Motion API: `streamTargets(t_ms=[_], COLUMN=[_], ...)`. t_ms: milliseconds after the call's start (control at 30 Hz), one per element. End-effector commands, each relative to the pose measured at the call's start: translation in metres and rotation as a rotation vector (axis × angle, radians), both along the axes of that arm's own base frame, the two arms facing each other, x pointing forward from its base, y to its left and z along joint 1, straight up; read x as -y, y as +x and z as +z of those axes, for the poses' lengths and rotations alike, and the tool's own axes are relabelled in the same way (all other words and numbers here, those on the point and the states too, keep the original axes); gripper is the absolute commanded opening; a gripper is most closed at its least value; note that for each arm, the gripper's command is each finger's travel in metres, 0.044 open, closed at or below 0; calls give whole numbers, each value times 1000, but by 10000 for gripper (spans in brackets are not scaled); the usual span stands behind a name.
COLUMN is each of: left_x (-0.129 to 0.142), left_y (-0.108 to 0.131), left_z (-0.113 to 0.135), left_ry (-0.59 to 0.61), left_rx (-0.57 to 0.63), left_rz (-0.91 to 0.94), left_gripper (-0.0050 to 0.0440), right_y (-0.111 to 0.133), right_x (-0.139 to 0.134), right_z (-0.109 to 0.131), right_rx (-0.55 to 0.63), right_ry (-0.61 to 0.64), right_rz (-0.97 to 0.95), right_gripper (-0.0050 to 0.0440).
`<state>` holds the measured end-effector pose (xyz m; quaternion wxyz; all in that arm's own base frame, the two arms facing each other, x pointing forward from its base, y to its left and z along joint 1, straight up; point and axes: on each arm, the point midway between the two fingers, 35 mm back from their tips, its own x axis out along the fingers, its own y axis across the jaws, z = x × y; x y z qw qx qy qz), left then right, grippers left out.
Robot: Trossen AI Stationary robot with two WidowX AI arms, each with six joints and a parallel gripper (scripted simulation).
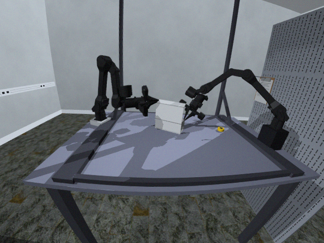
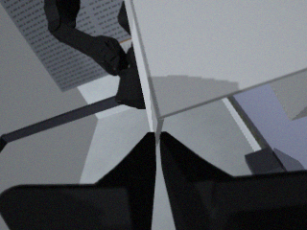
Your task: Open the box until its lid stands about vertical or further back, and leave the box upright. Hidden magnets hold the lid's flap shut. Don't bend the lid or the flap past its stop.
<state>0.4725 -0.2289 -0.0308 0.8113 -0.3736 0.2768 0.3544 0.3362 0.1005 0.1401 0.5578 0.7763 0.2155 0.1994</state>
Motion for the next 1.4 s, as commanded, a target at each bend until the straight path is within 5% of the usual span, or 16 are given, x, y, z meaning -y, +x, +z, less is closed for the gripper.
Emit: streamTargets(t_ms=[0, 1367], left_x=[3, 3], left_y=[3, 3], left_z=[11, 11], left_ry=[-16, -16], left_rx=[15, 15], left_rz=[-2, -2], left_gripper=[22, 47], right_y=[-3, -3], right_x=[1, 15], right_z=[8, 4], right_rx=[24, 11], right_ry=[2, -1], right_rz=[11, 3], right_gripper=[10, 10])
